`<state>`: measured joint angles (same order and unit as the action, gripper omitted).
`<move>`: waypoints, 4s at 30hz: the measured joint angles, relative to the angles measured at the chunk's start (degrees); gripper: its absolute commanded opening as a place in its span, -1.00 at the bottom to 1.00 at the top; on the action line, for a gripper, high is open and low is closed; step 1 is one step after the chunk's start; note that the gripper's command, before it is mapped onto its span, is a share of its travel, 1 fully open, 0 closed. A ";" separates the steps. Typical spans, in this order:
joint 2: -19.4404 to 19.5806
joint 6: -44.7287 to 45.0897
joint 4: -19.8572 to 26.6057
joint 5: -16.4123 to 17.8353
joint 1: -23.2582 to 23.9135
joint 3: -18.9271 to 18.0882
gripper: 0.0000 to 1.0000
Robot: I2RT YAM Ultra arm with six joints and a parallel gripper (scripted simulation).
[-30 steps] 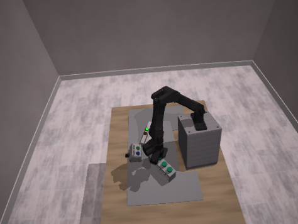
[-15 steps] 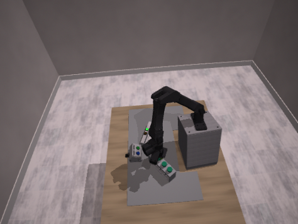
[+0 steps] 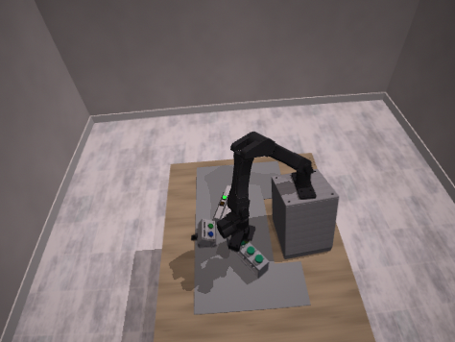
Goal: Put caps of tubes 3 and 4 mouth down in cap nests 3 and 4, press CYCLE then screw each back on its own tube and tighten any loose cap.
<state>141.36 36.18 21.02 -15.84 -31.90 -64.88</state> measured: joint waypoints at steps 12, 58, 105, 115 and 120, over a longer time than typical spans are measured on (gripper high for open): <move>0.00 -0.11 -0.11 0.00 0.00 0.11 -1.00; 1.36 0.42 -1.84 -0.04 0.31 0.35 -1.00; 2.67 -13.27 -3.08 -0.07 0.66 0.33 -0.02; 2.91 -13.94 -3.34 -0.35 0.76 0.33 -1.00; 2.91 -13.99 -3.34 -0.33 0.76 0.33 -1.00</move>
<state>144.27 22.20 17.67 -16.16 -31.14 -64.55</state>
